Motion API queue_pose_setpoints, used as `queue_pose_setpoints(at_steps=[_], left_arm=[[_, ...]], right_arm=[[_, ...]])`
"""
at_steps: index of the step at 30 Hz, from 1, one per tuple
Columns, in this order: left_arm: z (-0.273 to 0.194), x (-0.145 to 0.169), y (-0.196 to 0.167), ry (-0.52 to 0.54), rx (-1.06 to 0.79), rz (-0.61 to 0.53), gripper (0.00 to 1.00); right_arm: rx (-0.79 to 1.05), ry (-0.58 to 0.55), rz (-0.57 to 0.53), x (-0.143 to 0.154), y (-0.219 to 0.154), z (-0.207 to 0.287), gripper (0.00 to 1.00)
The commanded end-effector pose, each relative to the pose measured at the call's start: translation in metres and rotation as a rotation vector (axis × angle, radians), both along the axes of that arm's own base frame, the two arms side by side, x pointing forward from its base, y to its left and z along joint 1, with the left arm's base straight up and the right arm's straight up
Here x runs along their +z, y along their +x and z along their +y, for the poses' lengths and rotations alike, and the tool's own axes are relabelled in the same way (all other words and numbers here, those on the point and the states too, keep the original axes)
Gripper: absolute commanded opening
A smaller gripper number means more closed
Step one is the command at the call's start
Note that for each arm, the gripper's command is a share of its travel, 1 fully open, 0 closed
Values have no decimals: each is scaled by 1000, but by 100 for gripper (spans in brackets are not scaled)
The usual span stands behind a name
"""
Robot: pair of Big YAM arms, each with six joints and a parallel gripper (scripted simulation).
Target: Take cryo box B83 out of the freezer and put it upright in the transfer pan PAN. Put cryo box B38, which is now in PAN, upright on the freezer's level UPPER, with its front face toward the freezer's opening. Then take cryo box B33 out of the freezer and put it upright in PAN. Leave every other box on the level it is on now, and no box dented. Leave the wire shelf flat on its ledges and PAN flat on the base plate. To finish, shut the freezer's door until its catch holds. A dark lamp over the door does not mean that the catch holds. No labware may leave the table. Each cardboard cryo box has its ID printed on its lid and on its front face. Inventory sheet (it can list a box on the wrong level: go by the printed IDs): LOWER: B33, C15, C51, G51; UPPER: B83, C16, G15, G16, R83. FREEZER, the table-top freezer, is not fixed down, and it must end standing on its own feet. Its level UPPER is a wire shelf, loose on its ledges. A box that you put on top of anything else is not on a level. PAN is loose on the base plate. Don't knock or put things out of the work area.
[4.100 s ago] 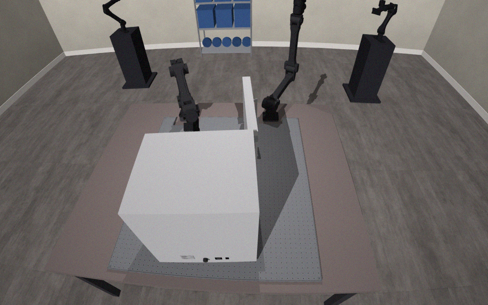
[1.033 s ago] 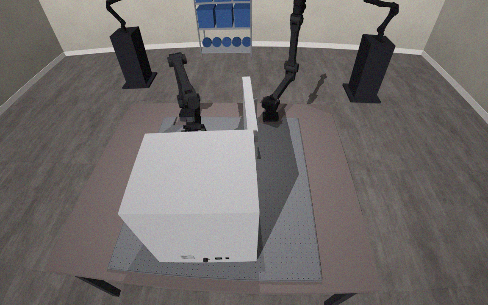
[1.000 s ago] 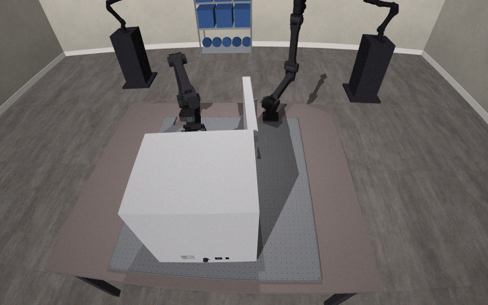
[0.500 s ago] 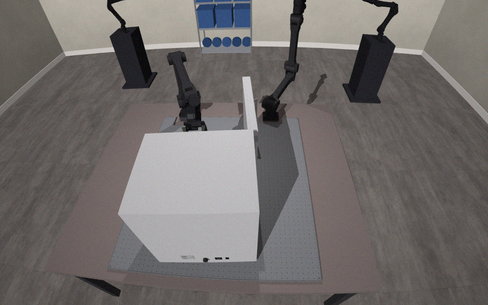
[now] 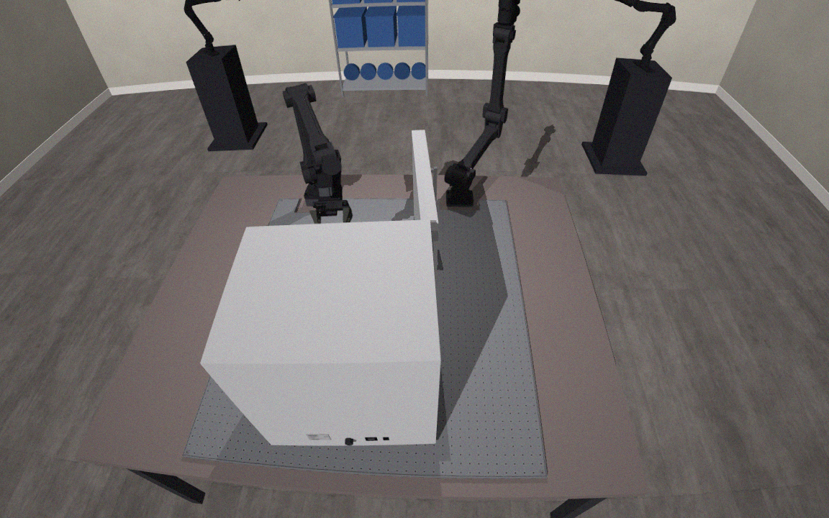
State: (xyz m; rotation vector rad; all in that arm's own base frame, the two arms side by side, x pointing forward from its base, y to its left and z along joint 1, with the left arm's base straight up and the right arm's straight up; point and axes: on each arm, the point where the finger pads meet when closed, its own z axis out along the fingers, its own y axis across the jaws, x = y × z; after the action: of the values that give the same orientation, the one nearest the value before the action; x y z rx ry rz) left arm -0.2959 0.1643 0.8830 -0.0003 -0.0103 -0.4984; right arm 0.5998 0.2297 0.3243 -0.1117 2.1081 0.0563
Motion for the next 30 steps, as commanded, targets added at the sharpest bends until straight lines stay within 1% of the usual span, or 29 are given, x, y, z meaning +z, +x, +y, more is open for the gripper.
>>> queue_pose_setpoints(at_steps=[1,5,8,14,15,30], left_arm=[[-6,1,12,16,-12,33,0],[-6,1,12,16,-12,33,0],[-6,1,12,16,-12,33,0],[-6,1,12,16,-12,33,0],[-6,1,12,16,-12,33,0],[-6,1,12,16,-12,33,0]], right_arm=[[0,34,-55,24,-8,6,77],[1,32,-56,24,-4,8,77],[0,25,-43,14,-5,6,77],[-1,25,-43,14,-5,5,77],[-3,26,-55,27,2,3,77],[-3,26,-55,26,2,2,77]])
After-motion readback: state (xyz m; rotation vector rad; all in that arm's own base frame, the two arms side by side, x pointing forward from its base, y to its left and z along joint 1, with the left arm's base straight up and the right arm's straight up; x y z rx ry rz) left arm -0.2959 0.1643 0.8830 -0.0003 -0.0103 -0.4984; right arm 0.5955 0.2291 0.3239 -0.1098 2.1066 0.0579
